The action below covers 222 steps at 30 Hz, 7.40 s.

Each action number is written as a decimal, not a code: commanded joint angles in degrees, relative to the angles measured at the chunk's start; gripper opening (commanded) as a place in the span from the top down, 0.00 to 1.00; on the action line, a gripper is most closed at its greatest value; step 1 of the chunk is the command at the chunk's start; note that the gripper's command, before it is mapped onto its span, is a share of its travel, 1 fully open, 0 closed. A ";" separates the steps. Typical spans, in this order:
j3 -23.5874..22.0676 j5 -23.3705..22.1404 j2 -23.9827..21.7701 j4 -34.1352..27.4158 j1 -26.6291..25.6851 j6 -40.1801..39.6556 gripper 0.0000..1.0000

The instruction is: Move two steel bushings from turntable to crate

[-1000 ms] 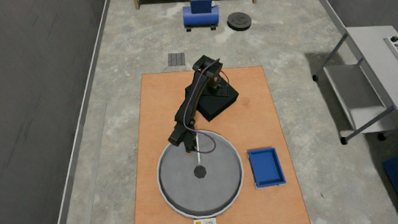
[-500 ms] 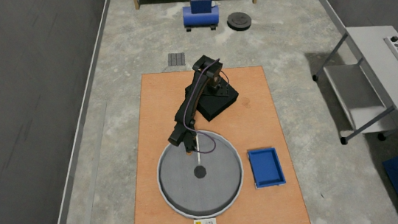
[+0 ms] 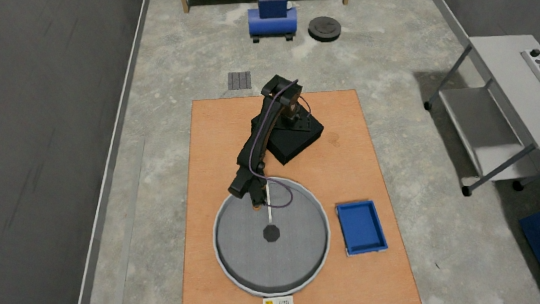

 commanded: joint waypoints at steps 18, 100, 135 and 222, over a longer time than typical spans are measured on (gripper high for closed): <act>1.72 -0.59 -2.23 -0.23 -0.85 -0.41 0.87; -0.79 -0.63 1.93 3.35 -0.81 -0.17 0.87; -0.54 -0.61 1.42 4.41 -0.75 0.02 0.87; 2.52 -0.62 -2.02 -1.21 -1.02 -0.69 1.00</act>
